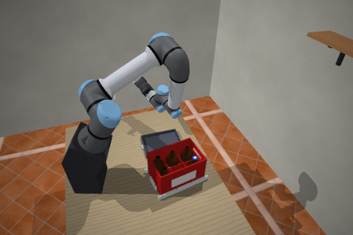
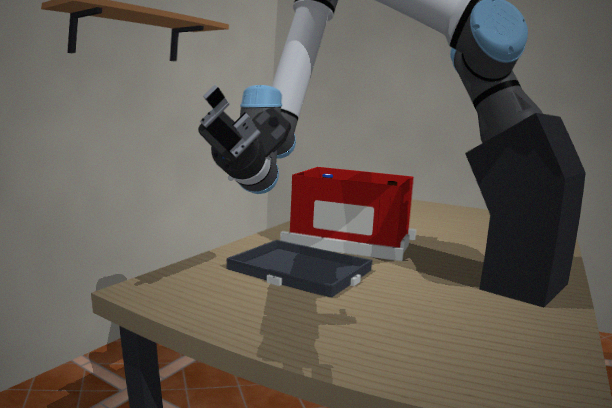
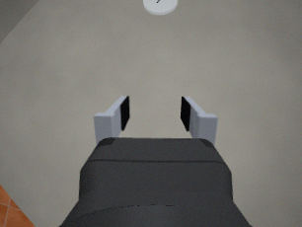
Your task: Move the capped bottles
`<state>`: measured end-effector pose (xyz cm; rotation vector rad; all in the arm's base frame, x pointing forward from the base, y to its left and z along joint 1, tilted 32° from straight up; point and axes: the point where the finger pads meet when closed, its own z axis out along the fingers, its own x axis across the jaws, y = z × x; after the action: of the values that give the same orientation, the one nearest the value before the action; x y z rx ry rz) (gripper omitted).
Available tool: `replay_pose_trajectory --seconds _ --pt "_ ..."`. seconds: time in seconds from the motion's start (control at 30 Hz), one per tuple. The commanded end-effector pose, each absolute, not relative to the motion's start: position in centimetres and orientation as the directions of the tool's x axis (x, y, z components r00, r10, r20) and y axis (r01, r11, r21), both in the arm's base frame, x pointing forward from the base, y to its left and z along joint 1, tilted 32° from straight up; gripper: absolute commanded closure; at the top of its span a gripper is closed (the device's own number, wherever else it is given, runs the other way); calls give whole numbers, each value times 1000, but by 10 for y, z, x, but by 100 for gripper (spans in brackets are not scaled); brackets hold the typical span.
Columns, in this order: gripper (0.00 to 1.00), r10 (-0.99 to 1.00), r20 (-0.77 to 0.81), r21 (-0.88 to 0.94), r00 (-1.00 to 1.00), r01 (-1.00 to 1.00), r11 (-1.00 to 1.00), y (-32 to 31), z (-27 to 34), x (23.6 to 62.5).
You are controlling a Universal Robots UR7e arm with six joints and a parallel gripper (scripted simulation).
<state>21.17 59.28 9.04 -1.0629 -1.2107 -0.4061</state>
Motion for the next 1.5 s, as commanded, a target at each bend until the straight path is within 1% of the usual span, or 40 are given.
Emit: replay_pose_trajectory --seconds 0.0,0.53,1.03,1.1,1.13,1.47 --pt "0 265 897 -442 355 752 489 593 91 211" --pt "0 265 897 -442 355 752 489 593 91 211" --pt "0 322 867 -478 381 819 318 567 86 254" --pt "0 322 867 -478 381 819 318 567 86 254" --pt "0 266 876 -480 402 775 412 571 86 247" --pt "0 302 857 -501 418 814 295 554 83 275"
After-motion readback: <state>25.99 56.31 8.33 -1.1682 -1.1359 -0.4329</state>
